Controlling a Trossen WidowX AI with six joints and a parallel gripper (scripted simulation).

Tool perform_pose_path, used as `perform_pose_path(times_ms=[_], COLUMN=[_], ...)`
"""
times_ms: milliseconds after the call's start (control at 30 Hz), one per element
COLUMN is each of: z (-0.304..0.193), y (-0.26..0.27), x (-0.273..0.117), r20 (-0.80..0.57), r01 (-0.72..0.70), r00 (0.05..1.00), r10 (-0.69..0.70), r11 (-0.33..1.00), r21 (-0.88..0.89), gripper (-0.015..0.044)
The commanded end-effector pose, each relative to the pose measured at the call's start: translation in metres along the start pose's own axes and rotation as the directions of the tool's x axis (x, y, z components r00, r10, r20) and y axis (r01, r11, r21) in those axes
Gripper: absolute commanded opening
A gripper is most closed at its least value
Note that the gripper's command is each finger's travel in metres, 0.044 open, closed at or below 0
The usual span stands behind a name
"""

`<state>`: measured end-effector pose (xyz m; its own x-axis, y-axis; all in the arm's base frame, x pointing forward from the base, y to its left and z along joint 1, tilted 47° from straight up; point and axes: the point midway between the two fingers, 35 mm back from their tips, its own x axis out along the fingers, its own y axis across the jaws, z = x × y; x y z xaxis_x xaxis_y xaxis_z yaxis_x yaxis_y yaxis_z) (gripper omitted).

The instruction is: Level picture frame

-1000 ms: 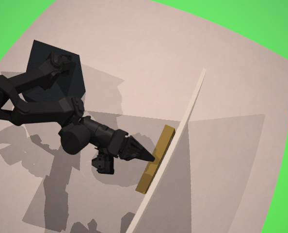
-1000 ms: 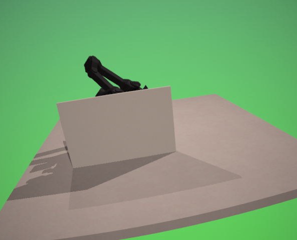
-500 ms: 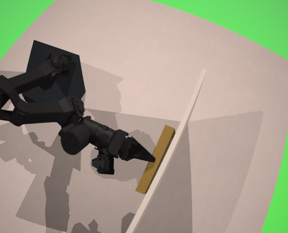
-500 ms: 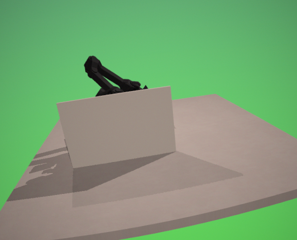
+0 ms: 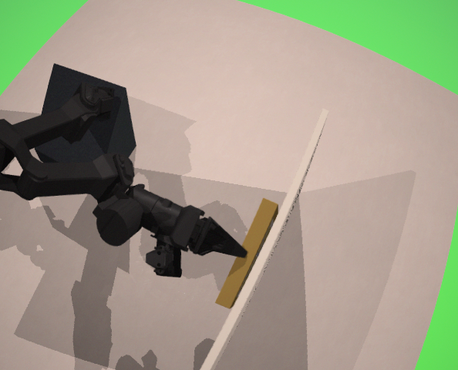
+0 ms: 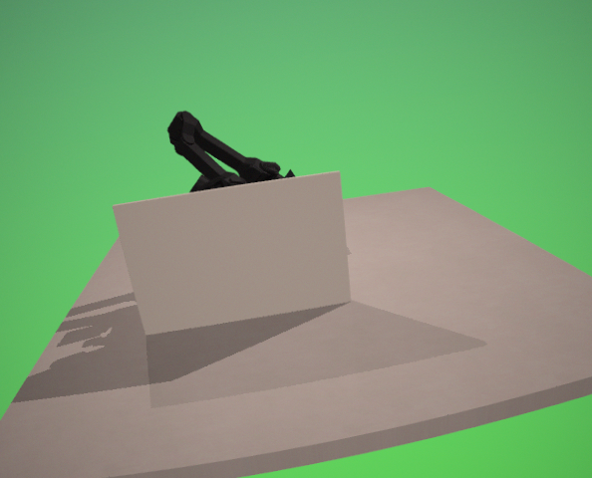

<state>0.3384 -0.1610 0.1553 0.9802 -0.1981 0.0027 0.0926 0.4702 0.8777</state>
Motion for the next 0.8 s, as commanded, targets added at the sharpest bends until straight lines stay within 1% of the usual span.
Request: perform_pose_path(times_ms=[0,767], z=[0.0003,0.0003], y=[0.0025,0.0102], x=[0.0000,0.0000], r20=[0.001,0.001], r01=[-0.003,-0.003], r00=[1.000,1.000], r10=[0.003,0.003], r11=[1.000,1.000], r21=[0.002,0.002], gripper=[0.0000,0.0000])
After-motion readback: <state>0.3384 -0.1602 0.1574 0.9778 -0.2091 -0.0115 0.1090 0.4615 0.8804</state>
